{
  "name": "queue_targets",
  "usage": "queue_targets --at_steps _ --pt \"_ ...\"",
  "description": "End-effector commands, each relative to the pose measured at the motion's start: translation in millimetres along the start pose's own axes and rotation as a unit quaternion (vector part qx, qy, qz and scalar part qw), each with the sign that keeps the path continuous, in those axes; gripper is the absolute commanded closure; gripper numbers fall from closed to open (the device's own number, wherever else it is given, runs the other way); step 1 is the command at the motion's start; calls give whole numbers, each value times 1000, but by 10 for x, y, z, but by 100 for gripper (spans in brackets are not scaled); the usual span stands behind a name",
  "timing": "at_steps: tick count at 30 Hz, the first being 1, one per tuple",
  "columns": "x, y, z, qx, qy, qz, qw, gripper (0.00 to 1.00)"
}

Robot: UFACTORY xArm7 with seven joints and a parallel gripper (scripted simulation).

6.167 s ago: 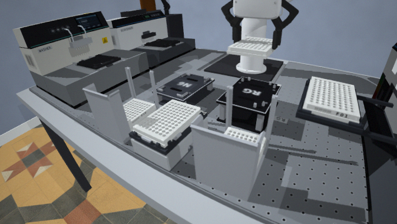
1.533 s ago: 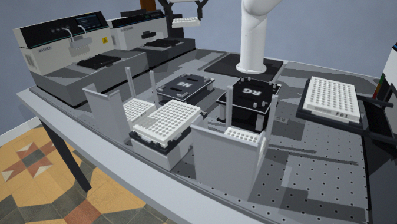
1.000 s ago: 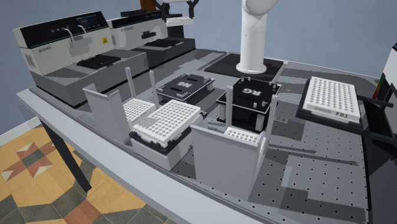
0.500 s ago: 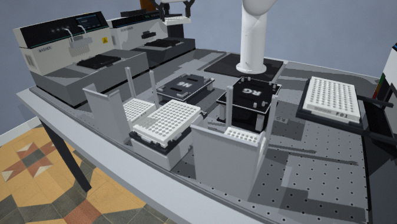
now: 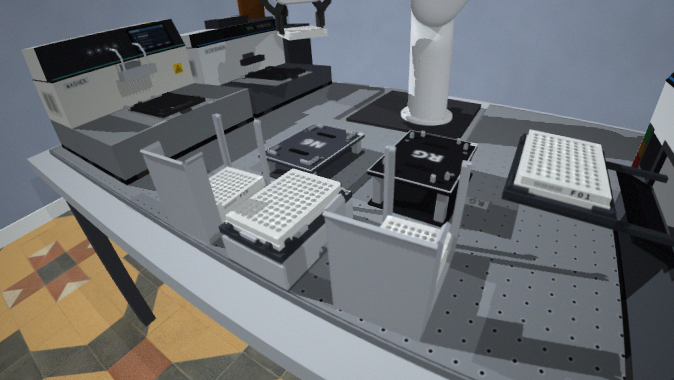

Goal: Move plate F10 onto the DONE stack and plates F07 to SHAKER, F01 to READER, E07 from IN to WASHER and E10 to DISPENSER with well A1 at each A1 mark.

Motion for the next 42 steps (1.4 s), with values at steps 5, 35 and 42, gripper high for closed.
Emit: queue_targets --at_steps 5,35,42 --pt "-13 -180 -103 -32 -2 -1 999 100" --pt "-12 -935 -588 -128 -1 -1 992 100" --pt "-12 -1077 -614 -139 -1 -1 990 100"
Point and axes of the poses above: the point where the finger pads meet when closed, its own x axis out along the fingers, its own z axis across the jaws, y = z × x, the point moved 10 cm from there along -x, back along the fingers, and after that the axes turned 2 degrees about -x, right-handed, at the moved point
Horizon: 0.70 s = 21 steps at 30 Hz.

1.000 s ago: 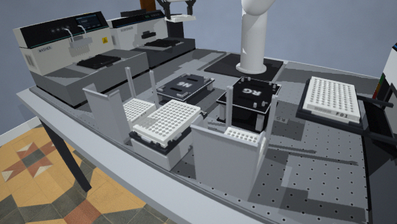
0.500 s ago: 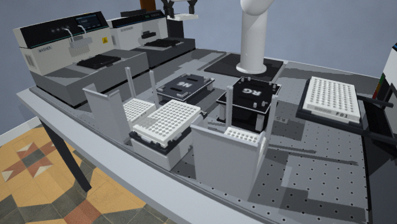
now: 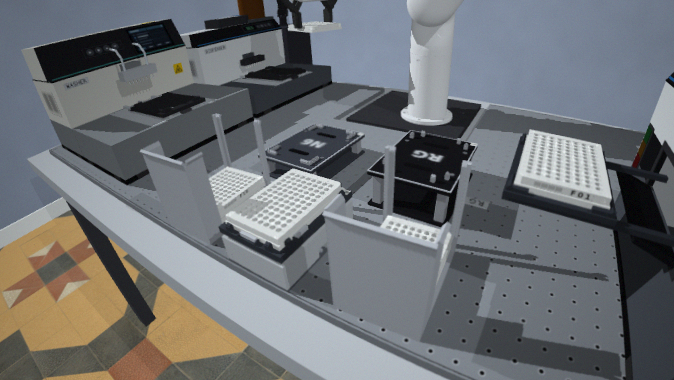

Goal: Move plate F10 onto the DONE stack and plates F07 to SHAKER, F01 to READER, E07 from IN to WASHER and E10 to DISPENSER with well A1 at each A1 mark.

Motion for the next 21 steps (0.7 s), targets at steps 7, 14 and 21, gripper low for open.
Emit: queue_targets --at_steps 7,14,21 --pt "-12 -331 14 -52 -1 -1 999 100" --pt "-13 -496 39 -65 -1 -1 998 100" --pt "-13 -689 85 -82 -1 -1 997 100"
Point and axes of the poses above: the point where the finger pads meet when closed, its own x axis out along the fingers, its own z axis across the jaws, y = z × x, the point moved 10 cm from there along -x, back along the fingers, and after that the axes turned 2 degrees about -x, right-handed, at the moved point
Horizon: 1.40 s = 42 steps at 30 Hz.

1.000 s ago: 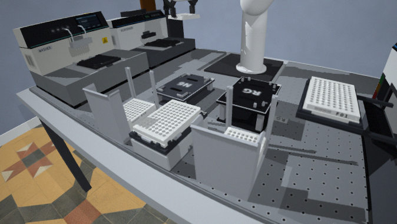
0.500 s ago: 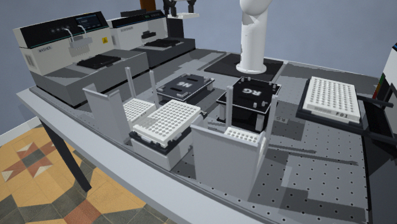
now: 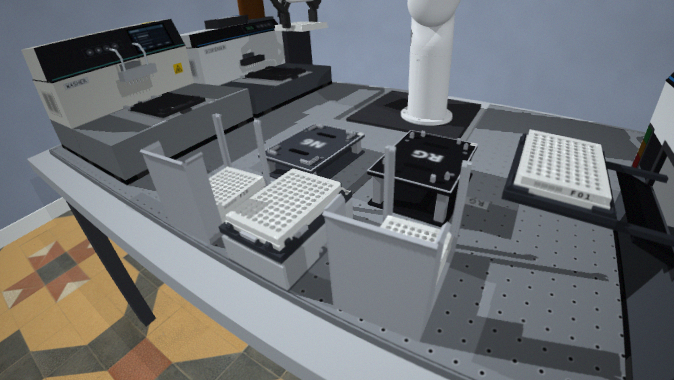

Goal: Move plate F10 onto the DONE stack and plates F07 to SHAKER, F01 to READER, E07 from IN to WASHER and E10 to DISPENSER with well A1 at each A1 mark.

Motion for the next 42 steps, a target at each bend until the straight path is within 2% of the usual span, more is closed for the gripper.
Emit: queue_targets --at_steps 1,24,26,38,42 --pt "-13 -150 26 -21 -1 -1 1000 100" --pt "-14 -801 147 -97 -1 -1 995 100" --pt "-14 -801 147 -97 -1 -1 995 100" --pt "-15 -1190 220 -128 -1 -1 992 100" --pt "-15 -1191 220 -128 -1 -1 992 100"
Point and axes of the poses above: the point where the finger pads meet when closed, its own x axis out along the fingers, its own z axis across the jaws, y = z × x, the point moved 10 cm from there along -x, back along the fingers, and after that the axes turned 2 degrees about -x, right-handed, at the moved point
